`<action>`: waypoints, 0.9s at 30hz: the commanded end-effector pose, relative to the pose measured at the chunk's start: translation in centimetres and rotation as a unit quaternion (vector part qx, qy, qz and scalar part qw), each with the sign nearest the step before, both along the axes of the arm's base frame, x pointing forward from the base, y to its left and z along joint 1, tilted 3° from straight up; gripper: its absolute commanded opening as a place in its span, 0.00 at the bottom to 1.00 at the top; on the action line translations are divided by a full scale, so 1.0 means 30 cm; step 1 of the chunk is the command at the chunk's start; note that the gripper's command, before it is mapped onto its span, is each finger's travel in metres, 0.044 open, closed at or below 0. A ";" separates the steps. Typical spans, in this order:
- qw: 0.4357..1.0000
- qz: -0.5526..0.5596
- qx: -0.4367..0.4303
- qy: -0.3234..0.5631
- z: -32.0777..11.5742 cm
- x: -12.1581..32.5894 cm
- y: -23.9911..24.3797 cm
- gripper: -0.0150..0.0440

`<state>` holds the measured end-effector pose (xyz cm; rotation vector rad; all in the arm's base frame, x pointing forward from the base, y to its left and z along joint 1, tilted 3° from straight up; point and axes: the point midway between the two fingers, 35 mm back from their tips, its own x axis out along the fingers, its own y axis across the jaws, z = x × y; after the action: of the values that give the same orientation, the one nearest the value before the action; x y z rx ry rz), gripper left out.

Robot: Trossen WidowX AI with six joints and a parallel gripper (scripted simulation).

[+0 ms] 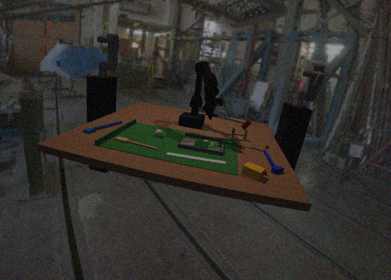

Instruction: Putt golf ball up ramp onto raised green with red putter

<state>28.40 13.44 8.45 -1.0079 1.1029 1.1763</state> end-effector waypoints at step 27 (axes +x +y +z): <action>0.943 -0.330 -0.038 0.017 0.053 0.047 -0.576 0.25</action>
<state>30.13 -1.83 9.69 -0.6442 1.3581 0.6780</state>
